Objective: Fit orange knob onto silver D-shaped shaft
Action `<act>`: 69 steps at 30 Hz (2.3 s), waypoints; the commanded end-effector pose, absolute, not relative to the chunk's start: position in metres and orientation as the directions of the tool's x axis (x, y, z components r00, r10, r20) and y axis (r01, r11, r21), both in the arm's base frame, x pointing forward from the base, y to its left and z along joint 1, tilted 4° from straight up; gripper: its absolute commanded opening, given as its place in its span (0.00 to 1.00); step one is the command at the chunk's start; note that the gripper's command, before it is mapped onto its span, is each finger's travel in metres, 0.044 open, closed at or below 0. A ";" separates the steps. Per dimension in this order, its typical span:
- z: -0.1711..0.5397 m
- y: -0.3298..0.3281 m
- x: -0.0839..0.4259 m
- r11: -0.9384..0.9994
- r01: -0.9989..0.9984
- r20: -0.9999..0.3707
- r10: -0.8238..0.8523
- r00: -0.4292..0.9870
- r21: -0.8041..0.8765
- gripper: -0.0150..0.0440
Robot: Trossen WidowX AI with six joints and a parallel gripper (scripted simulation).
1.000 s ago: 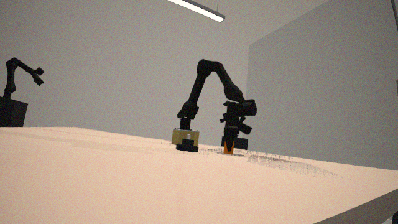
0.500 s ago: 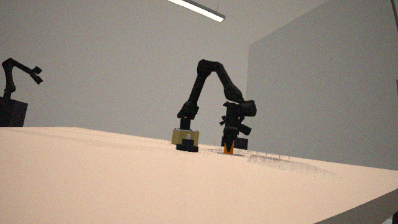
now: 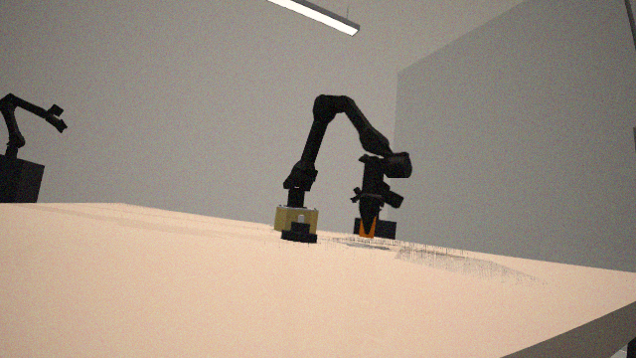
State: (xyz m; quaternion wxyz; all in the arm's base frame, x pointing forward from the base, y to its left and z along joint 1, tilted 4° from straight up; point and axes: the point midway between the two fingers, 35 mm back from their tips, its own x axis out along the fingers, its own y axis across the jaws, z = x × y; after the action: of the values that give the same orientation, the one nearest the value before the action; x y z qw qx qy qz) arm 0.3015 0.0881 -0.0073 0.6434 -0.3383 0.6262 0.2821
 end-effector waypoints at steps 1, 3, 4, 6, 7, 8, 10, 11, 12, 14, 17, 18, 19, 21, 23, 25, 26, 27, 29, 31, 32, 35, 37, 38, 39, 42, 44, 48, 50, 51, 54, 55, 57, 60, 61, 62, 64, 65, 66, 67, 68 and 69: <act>0.008 0.091 0.305 0.614 -0.784 -0.996 -0.055 0.066 -0.086 0.25; 0.014 0.091 0.305 0.614 -0.784 -0.996 -0.055 0.067 -0.086 0.25; 0.017 0.091 0.305 0.614 -0.784 -0.996 -0.055 0.067 -0.086 0.25; 0.023 0.092 0.305 0.614 -0.784 -0.996 -0.055 0.067 -0.086 0.25; 0.026 0.092 0.305 0.614 -0.784 -0.996 -0.055 0.067 -0.086 0.25; 0.029 0.092 0.305 0.614 -0.784 -0.996 -0.055 0.067 -0.086 0.25; 0.035 0.093 0.305 0.614 -0.784 -0.996 -0.055 0.067 -0.086 0.25; 0.038 0.093 0.305 0.614 -0.784 -0.996 -0.055 0.067 -0.086 0.25; 0.041 0.093 0.305 0.614 -0.784 -0.996 -0.055 0.067 -0.086 0.25; 0.047 0.094 0.305 0.614 -0.784 -0.996 -0.055 0.067 -0.086 0.25; 0.057 0.094 0.305 0.614 -0.784 -0.996 -0.055 0.067 -0.086 0.25; 0.060 0.095 0.305 0.614 -0.784 -0.996 -0.055 0.067 -0.086 0.25; 0.063 0.095 0.304 0.614 -0.784 -0.996 -0.055 0.067 -0.086 0.25; 0.069 0.095 0.304 0.614 -0.784 -0.996 -0.055 0.067 -0.086 0.25; 0.076 0.095 0.303 0.614 -0.784 -0.996 -0.055 0.067 -0.086 0.25; 0.082 0.096 0.303 0.614 -0.784 -0.996 -0.055 0.067 -0.086 0.25; 0.085 0.096 0.302 0.614 -0.784 -0.996 -0.054 0.067 -0.086 0.25; 0.088 0.096 0.302 0.614 -0.784 -0.996 -0.054 0.067 -0.086 0.25; 0.095 0.096 0.301 0.614 -0.784 -0.996 -0.054 0.067 -0.086 0.25; 0.101 0.096 0.300 0.614 -0.784 -0.996 -0.054 0.067 -0.086 0.25; 0.104 0.096 0.300 0.614 -0.784 -0.996 -0.054 0.067 -0.086 0.25; 0.109 0.096 0.299 0.614 -0.784 -0.996 -0.054 0.067 -0.086 0.25; 0.109 0.096 0.299 0.614 -0.784 -0.996 -0.054 0.067 -0.086 0.25; 0.109 0.094 0.300 0.614 -0.784 -0.996 -0.054 0.067 -0.086 0.25; 0.108 0.092 0.301 0.614 -0.784 -0.996 -0.055 0.067 -0.086 0.25; 0.106 0.083 0.304 0.614 -0.784 -0.996 -0.055 0.067 -0.086 0.25; 0.105 0.077 0.306 0.614 -0.784 -0.996 -0.055 0.067 -0.087 0.25; 0.103 0.065 0.309 0.614 -0.784 -0.996 -0.056 0.067 -0.087 0.25; 0.101 0.058 0.311 0.614 -0.784 -0.996 -0.056 0.067 -0.087 0.25; 0.101 0.055 0.312 0.614 -0.784 -0.996 -0.057 0.067 -0.087 0.25; 0.099 0.046 0.314 0.614 -0.784 -0.996 -0.057 0.067 -0.088 0.25; 0.098 0.043 0.314 0.614 -0.784 -0.996 -0.058 0.067 -0.088 0.25; 0.097 0.036 0.316 0.615 -0.783 -0.996 -0.059 0.067 -0.089 0.25; 0.096 0.027 0.317 0.619 -0.780 -0.996 -0.062 0.069 -0.092 0.25; 0.096 0.023 0.317 0.620 -0.779 -0.996 -0.063 0.069 -0.093 0.25; 0.095 0.020 0.318 0.622 -0.778 -0.996 -0.064 0.069 -0.094 0.25; 0.094 0.014 0.319 0.624 -0.775 -0.995 -0.066 0.070 -0.096 0.25; 0.094 0.010 0.319 0.625 -0.774 -0.995 -0.068 0.071 -0.097 0.25; 0.093 0.007 0.319 0.627 -0.773 -0.995 -0.069 0.071 -0.098 0.25; 0.093 0.004 0.319 0.626 -0.773 -0.995 -0.069 0.071 -0.098 0.25; 0.092 0.001 0.319 0.626 -0.774 -0.995 -0.069 0.071 -0.098 0.25; 0.091 -0.003 0.320 0.626 -0.774 -0.995 -0.069 0.070 -0.098 0.25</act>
State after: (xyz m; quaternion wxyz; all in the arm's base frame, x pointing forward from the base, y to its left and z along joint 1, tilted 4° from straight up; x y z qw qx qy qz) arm 0.3198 0.0075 0.0941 0.6507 -0.3361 0.6247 0.2707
